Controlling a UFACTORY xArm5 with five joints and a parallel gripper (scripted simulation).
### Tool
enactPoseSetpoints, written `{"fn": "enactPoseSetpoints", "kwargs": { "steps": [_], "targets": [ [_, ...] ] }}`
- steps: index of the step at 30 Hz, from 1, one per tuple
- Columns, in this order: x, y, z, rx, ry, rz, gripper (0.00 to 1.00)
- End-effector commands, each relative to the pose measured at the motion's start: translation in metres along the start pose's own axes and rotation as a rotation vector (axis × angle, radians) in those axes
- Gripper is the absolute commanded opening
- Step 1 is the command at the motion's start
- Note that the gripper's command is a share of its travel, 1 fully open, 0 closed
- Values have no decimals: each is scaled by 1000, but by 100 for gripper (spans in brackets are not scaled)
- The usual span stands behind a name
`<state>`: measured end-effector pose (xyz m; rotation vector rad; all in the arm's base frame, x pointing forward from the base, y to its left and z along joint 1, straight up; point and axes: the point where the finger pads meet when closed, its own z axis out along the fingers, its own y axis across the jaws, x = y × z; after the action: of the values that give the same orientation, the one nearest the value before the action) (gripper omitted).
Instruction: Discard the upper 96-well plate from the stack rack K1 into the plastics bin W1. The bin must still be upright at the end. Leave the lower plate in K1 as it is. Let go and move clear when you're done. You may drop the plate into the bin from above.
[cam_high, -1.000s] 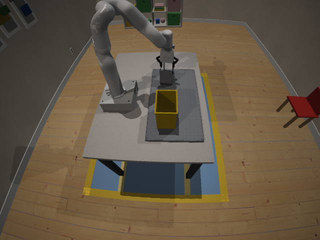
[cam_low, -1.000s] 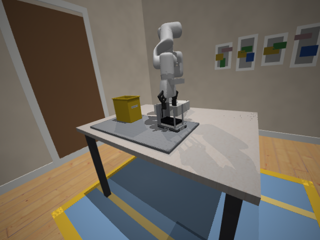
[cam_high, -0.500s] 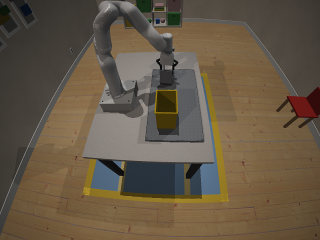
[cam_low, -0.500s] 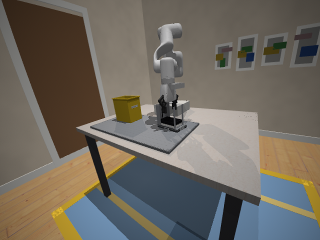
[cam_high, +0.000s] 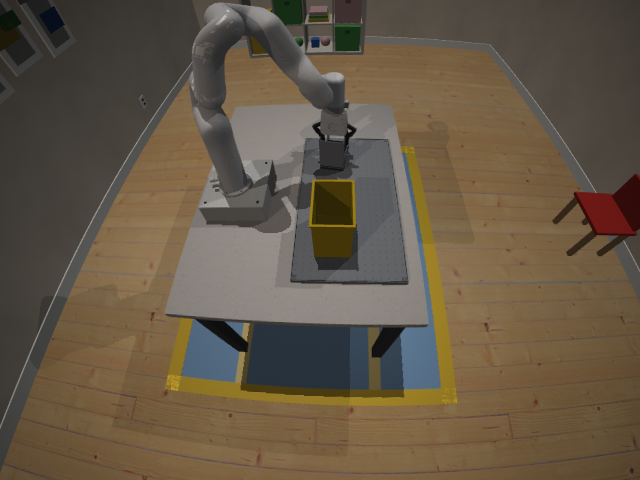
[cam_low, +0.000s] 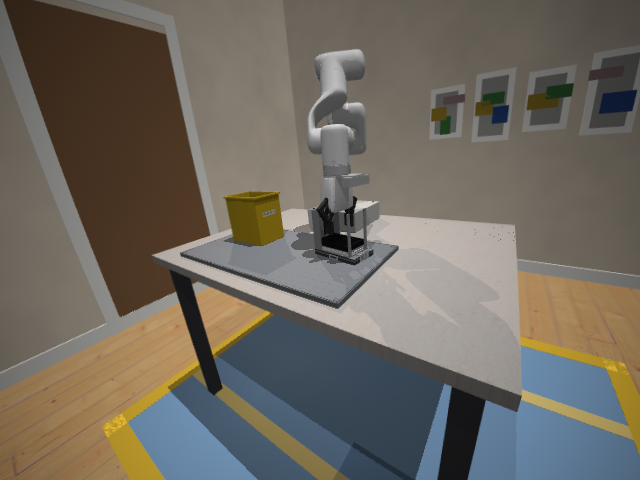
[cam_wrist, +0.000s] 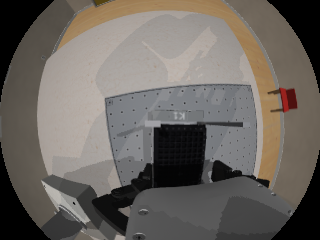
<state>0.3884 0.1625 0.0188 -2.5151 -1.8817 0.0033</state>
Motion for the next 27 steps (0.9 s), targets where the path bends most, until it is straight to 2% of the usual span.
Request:
{"fn": "enactPoseSetpoints", "kwargs": {
  "steps": [1, 10, 27],
  "targets": [
    [1, 1, 2, -3, 2, 0, 100],
    [1, 1, 16, -3, 2, 0, 100],
    [1, 1, 19, -3, 2, 0, 100]
  ]
}}
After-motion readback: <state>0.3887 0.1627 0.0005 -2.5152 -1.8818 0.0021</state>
